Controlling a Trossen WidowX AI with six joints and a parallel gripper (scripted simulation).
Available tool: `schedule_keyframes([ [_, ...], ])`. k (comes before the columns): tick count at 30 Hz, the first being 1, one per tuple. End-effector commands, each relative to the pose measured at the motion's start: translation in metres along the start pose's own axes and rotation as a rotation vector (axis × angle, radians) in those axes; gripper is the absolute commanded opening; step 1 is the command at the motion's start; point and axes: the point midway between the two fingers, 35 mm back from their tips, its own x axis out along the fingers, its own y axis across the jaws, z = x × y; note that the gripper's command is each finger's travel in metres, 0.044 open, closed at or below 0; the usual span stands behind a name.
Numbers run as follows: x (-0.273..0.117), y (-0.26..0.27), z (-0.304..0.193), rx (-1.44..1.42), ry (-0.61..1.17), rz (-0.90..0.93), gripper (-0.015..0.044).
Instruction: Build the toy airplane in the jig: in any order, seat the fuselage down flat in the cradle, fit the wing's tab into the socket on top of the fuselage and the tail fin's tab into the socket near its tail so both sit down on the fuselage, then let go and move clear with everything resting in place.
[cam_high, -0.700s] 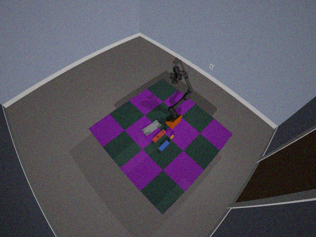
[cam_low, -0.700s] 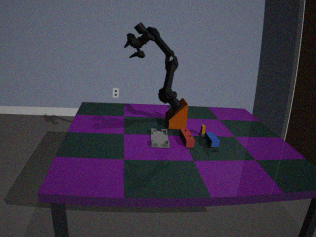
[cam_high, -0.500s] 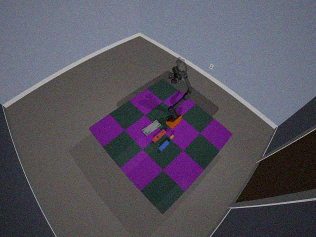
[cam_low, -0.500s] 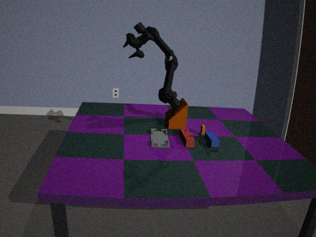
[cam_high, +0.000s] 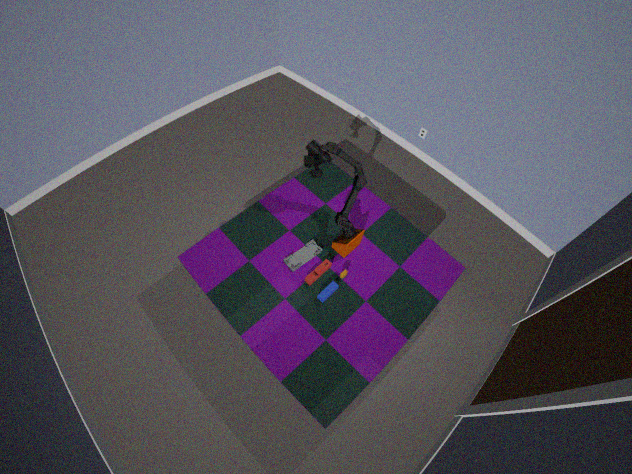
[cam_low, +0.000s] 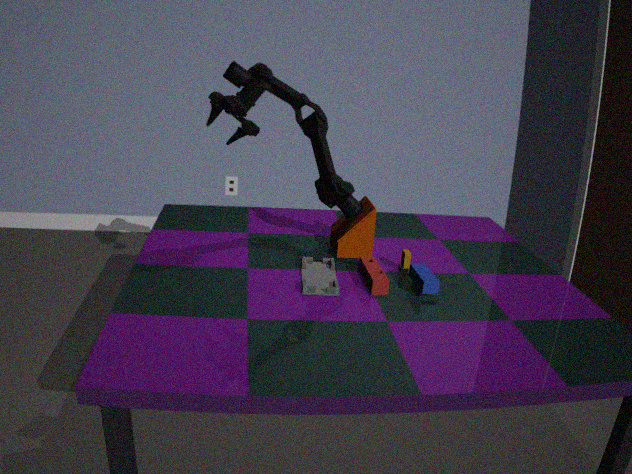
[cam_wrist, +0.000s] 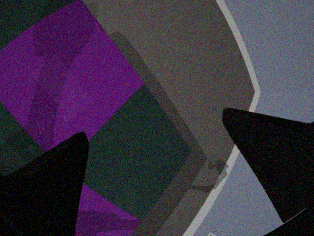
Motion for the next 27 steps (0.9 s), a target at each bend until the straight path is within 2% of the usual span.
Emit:
schedule_keyframes([
  [1, 0.024, 0.043, 0.055, -0.051, -0.049, 0.125, 0.044],
  [6, 0.035, 0.096, 0.106, -0.114, -0.108, 0.258, 0.044],
  [14, 0.038, 0.166, 0.155, -0.129, -0.144, 0.411, 0.044],
  [21, 0.021, 0.263, 0.195, -0.186, -0.125, 0.555, 0.044],
  [27, -0.008, 0.349, 0.205, -0.25, -0.083, 0.646, 0.044],
])
